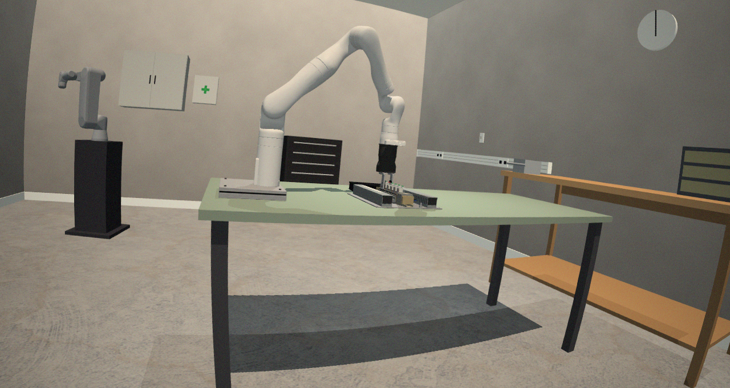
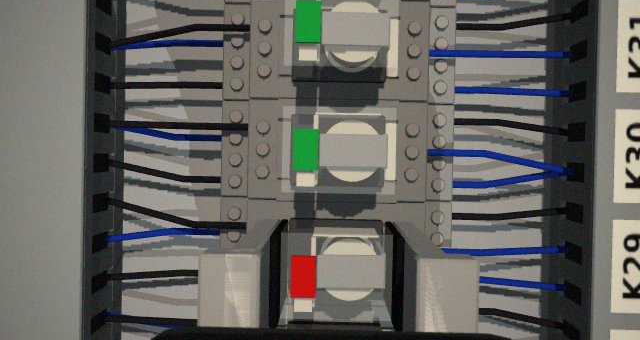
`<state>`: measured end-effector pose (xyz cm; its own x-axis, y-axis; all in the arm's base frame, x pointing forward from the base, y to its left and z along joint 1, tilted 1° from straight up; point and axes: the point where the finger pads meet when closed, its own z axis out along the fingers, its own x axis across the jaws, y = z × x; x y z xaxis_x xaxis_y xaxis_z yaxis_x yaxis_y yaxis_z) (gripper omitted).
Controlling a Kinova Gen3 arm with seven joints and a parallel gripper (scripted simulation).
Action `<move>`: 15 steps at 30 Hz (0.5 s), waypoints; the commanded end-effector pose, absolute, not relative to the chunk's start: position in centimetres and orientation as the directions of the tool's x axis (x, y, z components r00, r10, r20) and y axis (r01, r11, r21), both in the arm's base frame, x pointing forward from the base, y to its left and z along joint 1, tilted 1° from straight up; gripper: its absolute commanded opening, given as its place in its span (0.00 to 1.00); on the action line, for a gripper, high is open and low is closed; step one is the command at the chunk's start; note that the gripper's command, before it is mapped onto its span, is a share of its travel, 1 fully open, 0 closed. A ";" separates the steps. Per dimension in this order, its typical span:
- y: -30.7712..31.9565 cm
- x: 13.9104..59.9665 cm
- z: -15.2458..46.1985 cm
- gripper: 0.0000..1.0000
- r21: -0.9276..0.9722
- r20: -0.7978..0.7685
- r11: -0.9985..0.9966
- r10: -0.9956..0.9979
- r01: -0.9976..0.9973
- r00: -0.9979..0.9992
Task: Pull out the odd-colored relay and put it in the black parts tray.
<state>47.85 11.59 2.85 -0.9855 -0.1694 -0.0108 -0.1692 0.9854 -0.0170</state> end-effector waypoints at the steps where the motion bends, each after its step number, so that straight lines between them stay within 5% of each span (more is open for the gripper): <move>1: 11.6 47.9 2.9 0.00 -0.017 -0.013 0.985 -0.169 -0.169 -0.985; 15: 11.6 47.8 3.0 0.00 -0.017 -0.037 0.985 -0.170 -0.169 -0.985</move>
